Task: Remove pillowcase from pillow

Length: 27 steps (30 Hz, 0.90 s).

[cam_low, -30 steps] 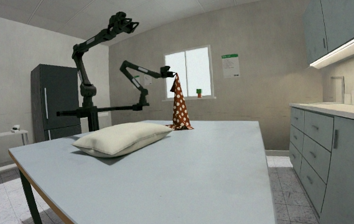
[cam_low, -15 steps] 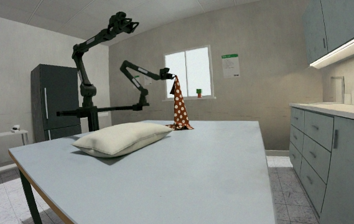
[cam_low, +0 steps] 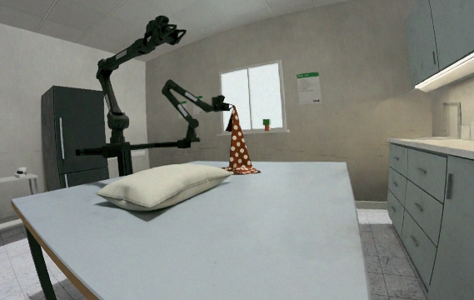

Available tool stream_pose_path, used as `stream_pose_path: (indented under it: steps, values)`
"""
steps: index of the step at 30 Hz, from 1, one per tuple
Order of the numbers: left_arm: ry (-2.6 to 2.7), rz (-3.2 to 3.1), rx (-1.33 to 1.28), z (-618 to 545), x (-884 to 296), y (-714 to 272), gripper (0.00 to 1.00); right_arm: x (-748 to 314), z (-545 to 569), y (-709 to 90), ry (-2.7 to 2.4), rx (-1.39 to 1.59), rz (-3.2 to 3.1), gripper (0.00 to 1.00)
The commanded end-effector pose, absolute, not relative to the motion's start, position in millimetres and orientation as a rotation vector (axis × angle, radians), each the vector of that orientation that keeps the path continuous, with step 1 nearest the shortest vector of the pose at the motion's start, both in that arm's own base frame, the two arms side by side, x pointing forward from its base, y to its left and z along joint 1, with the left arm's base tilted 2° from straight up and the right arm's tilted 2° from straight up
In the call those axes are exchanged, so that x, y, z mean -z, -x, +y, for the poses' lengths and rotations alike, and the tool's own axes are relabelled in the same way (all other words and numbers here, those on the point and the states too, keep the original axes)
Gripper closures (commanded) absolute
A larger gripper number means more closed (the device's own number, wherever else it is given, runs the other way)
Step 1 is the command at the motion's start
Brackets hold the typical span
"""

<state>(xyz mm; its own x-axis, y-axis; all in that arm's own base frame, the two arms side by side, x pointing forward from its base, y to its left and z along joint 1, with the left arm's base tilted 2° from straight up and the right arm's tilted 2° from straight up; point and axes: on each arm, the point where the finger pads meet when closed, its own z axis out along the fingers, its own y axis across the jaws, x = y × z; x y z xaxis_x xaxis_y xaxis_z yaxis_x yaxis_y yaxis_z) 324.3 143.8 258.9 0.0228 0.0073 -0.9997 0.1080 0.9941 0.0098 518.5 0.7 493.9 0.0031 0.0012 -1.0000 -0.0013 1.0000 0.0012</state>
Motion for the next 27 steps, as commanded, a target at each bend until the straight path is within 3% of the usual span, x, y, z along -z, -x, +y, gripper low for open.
stream_pose_path:
  steps: [1,27]
  values:
    - [-0.098,1.520,0.060,148,-265,-322,0.98,-512,0,-520,0.008,0.004,1.529,0.40]
    - [-0.150,1.613,-0.065,162,-257,-319,0.98,-512,0,-520,0.008,0.004,1.529,0.40]
